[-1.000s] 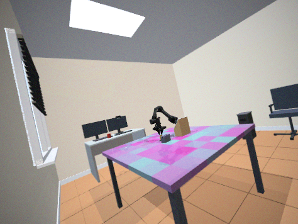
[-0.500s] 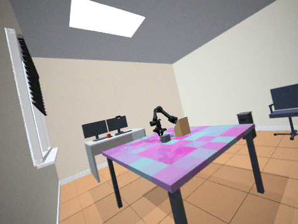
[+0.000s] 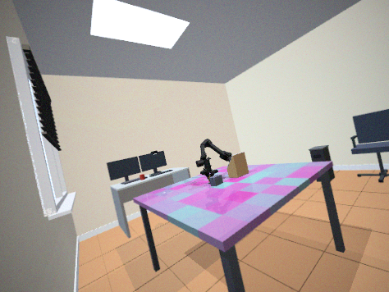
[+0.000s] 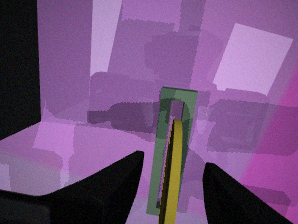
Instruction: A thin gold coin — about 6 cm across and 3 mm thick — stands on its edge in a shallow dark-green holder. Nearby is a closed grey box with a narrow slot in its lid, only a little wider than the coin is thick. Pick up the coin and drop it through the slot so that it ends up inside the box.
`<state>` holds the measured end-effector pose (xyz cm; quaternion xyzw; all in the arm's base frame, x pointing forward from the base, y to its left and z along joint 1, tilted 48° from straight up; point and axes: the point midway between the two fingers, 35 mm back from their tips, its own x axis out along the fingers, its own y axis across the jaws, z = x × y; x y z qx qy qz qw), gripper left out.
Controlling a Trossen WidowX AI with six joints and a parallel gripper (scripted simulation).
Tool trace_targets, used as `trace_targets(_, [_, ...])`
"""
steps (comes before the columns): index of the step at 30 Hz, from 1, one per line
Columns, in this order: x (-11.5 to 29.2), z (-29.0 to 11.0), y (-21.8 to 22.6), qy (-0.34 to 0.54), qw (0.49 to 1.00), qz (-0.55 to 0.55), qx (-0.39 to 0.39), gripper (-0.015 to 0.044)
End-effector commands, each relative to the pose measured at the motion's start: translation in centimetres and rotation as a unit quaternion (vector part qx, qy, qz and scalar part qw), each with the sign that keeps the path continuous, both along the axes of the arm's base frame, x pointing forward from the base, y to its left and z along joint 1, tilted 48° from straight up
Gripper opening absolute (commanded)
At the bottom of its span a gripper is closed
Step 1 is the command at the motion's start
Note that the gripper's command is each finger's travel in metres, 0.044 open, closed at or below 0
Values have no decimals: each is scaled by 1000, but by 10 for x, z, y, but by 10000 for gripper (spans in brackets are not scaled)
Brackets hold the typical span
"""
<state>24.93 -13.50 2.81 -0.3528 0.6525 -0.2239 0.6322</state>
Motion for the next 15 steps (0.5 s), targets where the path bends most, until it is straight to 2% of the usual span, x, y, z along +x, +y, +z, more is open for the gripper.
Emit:
trace_targets(1, [-4,-6,-5,7,1000,-1,1,161])
trace_targets(2, [-4,-6,-5,7,1000,-1,1,161])
trace_targets(8, [-4,-6,-5,7,1000,-1,1,3])
trace_targets(15, [-4,-6,-5,7,1000,-1,1,0])
